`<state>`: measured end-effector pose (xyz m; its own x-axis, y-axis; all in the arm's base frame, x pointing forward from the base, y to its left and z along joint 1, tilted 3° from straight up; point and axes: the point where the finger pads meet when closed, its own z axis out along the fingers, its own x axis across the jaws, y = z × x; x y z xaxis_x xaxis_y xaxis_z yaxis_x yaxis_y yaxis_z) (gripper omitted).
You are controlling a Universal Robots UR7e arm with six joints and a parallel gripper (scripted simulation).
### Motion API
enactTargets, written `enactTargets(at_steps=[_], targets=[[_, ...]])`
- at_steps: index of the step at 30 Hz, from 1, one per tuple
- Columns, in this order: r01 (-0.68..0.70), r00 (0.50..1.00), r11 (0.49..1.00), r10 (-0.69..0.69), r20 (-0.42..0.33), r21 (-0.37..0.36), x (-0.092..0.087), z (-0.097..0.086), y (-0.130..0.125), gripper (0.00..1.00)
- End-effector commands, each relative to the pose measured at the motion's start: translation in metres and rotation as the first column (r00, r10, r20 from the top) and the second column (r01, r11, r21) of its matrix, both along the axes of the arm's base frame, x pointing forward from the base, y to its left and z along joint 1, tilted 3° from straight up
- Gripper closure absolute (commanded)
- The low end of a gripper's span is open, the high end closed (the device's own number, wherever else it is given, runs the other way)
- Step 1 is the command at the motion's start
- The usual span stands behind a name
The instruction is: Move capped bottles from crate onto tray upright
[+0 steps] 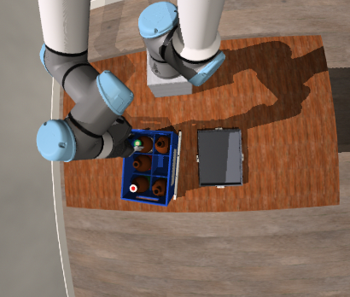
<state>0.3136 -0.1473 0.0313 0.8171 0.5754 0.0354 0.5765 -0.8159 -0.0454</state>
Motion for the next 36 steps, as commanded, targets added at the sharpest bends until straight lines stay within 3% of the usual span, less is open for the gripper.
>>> enactTargets(at_steps=[1,36], targets=[[0.0,1.0,1.0,0.0,0.001,-0.001,0.0,-0.007,0.0,0.0],[0.0,1.0,1.0,0.0,0.001,-0.001,0.001,-0.036,0.002,0.0]])
